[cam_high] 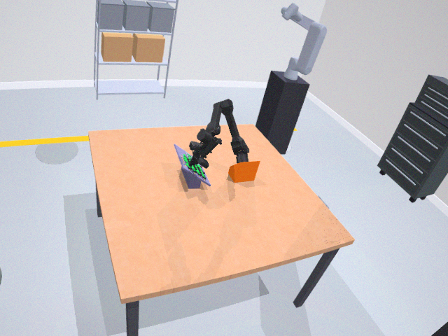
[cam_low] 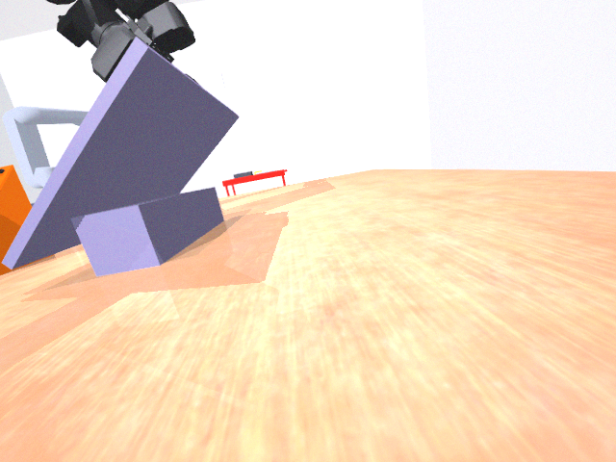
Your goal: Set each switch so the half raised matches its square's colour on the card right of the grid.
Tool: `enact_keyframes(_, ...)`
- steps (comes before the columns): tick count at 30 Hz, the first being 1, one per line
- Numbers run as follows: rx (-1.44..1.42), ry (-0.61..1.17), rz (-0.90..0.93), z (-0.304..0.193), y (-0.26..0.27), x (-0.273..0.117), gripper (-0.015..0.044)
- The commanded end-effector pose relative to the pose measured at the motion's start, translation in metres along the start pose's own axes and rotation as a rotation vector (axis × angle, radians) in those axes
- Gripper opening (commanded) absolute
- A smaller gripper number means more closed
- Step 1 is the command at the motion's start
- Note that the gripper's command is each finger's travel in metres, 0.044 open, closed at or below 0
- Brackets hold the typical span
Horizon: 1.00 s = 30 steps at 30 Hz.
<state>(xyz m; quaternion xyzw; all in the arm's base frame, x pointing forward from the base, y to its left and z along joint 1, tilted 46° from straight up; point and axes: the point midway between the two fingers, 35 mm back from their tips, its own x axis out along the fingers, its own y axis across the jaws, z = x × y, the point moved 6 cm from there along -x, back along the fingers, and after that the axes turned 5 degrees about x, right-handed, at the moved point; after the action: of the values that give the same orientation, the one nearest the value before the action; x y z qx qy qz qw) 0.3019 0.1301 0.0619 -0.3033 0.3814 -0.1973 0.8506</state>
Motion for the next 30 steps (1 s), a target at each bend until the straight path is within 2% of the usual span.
enact_keyframes(1,-0.007,0.004,0.002,-0.001,0.001,0.002,0.0000)
enact_keyframes(18,-0.007,0.004,0.002,-0.001,0.001,0.004,0.0000)
enact_keyframes(20,0.000,0.000,0.003,0.000,0.001,-0.008,0.0000)
enact_keyframes(24,-0.007,-0.018,0.007,-0.005,0.001,-0.059,0.0000)
enact_keyframes(30,-0.007,-0.020,0.007,-0.005,0.001,-0.062,0.0000)
